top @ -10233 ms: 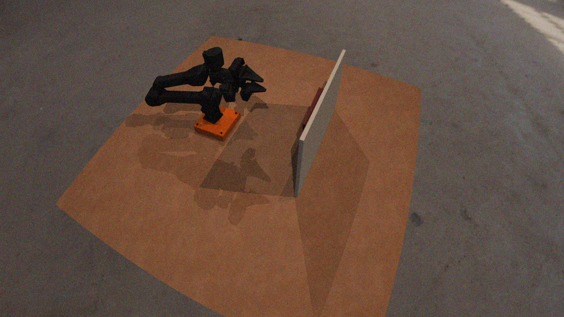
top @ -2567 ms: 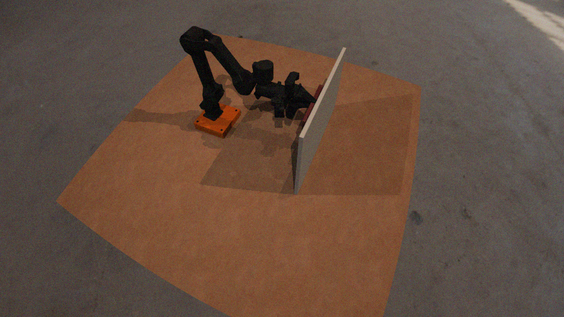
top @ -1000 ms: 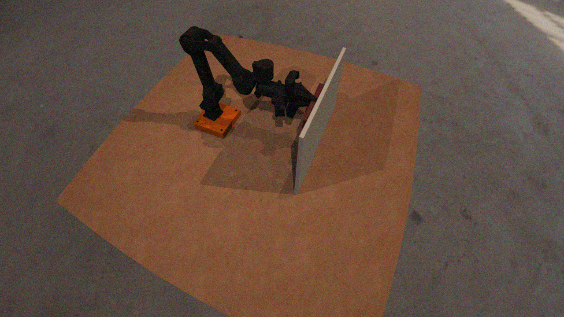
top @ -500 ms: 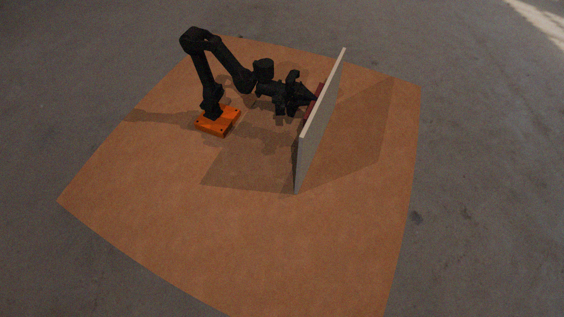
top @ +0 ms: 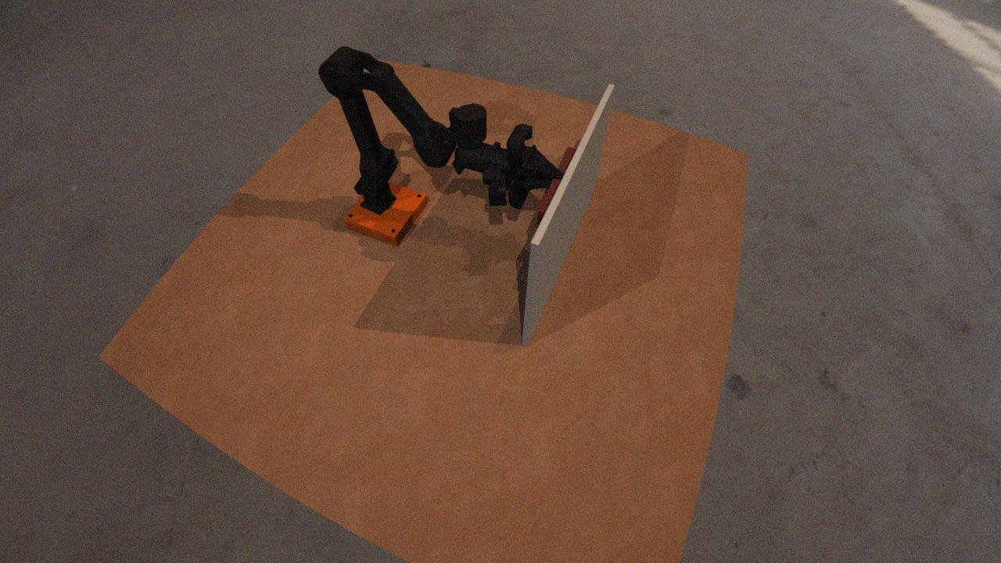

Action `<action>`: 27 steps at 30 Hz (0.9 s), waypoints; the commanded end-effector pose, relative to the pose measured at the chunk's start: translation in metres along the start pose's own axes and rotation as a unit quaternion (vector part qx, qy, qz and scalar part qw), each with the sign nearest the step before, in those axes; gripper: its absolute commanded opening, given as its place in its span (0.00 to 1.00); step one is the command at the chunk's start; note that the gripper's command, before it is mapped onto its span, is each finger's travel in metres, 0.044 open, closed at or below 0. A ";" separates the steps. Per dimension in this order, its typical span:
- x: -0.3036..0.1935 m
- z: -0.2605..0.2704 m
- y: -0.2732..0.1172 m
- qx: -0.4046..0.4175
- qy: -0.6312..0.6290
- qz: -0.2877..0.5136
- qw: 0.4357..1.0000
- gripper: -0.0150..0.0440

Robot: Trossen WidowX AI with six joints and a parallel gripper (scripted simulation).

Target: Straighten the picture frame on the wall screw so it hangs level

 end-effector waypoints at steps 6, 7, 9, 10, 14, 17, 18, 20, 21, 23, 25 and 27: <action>-0.001 0.001 0.000 0.007 -0.002 0.001 1.000 0.25; 0.000 0.000 0.000 0.007 -0.002 0.001 1.000 0.25; 0.000 0.000 0.000 0.007 -0.002 0.001 1.000 0.25; 0.000 -0.001 0.001 0.007 -0.002 0.001 1.000 0.25; 0.000 -0.002 0.001 0.007 -0.002 0.001 1.000 0.25; 0.000 -0.003 0.001 0.006 -0.001 0.001 1.000 0.25; 0.000 -0.003 0.001 0.004 0.000 0.001 1.000 0.25; 0.000 -0.003 0.001 0.003 0.000 0.002 1.000 0.25; 0.000 -0.003 0.001 0.003 0.000 0.002 1.000 0.25; 0.000 -0.003 0.001 0.003 0.000 0.002 1.000 0.25; 0.000 -0.003 0.001 0.003 0.000 0.002 1.000 0.25; 0.000 -0.003 0.001 0.002 0.000 0.001 1.000 0.25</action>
Point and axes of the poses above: the point midway between the two fingers, 35 mm back from their tips, its own y axis out along the fingers, its own z axis across the jaws, x = y × z, the point moved 2 cm from there along -y, back along the fingers, and after that the axes turned 14 degrees about y, right-handed, at the moved point
